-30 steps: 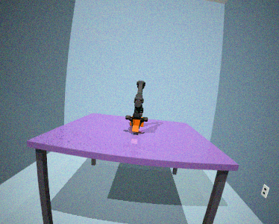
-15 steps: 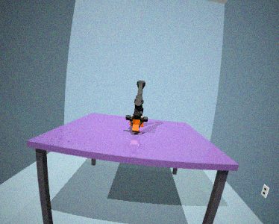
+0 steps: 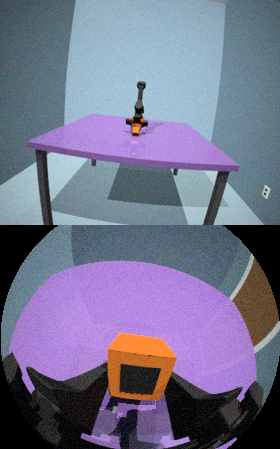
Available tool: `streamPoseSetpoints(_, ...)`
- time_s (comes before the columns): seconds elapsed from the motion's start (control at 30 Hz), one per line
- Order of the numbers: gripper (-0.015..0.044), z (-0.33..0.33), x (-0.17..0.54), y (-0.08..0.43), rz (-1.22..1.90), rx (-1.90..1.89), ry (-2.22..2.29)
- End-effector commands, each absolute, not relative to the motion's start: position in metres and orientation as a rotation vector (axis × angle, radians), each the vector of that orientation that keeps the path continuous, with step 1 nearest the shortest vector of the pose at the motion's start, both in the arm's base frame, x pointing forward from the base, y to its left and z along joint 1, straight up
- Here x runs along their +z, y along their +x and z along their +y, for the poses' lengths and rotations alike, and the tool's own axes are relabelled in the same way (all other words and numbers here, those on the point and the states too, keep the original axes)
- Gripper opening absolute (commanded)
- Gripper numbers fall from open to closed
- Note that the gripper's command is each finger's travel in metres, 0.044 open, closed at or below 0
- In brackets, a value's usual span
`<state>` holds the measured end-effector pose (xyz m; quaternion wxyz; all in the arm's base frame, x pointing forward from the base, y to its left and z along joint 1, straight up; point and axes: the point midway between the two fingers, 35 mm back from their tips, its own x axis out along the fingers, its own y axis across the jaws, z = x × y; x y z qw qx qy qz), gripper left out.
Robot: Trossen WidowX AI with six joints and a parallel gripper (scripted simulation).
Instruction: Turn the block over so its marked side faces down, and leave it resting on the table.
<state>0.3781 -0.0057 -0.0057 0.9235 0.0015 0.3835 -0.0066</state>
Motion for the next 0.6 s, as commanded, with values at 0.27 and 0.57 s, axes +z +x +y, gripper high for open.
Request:
streamPoseSetpoints(0.27,0.0,-0.006,-0.017,0.371,0.627,-0.015,0.001)
streamPoseSetpoints(0.57,0.0,-0.006,-0.013,0.36,0.508,-0.015,0.0)
